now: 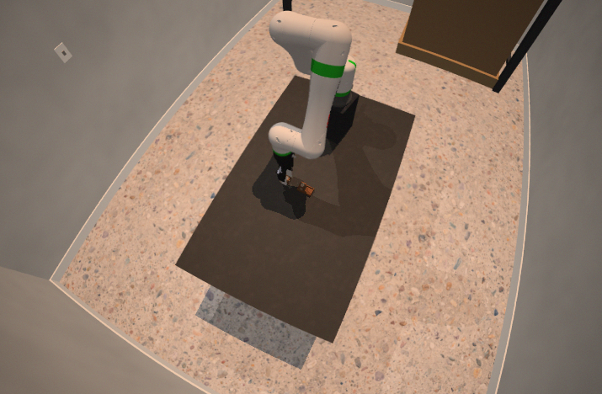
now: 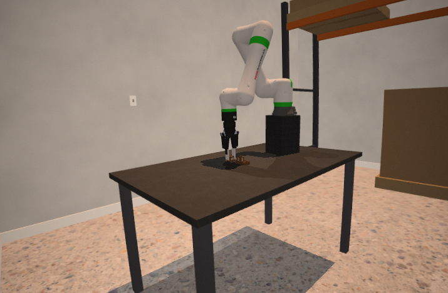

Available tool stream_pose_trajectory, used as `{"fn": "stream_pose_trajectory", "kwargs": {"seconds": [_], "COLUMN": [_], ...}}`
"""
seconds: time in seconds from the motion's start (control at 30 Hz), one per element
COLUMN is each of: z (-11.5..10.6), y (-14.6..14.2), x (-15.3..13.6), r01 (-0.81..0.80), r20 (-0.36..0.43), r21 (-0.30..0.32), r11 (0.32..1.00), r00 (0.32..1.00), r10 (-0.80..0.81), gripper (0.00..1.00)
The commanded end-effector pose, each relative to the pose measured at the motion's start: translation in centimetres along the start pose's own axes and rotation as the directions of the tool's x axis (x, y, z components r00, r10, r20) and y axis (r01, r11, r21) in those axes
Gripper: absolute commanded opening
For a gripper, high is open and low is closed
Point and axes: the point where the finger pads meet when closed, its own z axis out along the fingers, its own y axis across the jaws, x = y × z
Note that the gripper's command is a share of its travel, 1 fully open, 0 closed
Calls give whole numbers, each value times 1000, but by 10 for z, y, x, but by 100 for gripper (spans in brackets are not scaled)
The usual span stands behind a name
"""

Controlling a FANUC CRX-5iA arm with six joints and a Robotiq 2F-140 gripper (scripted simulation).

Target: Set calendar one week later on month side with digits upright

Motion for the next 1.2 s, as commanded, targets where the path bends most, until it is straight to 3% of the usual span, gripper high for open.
{"fn": "stream_pose_trajectory", "kwargs": {"seconds": [0.0,0.3,0.67,0.97,1.0,1.17], "z": [-3,-27,-81,-89,-89,-89], "y": [0,0,0,0,0,0], "x": [0,0,0,0,0,0], "r01": [0,0,0,0,0,0], "r20": [0,0,0,0,0,0], "r21": [0,0,0,0,0,0], "r11": [1000,1000,1000,1000,1000,1000], "r00": [1000,1000,1000,1000,1000,1000], "r10": [0,0,0,0,0,0], "gripper": [29,29,29,29,100,100]}}
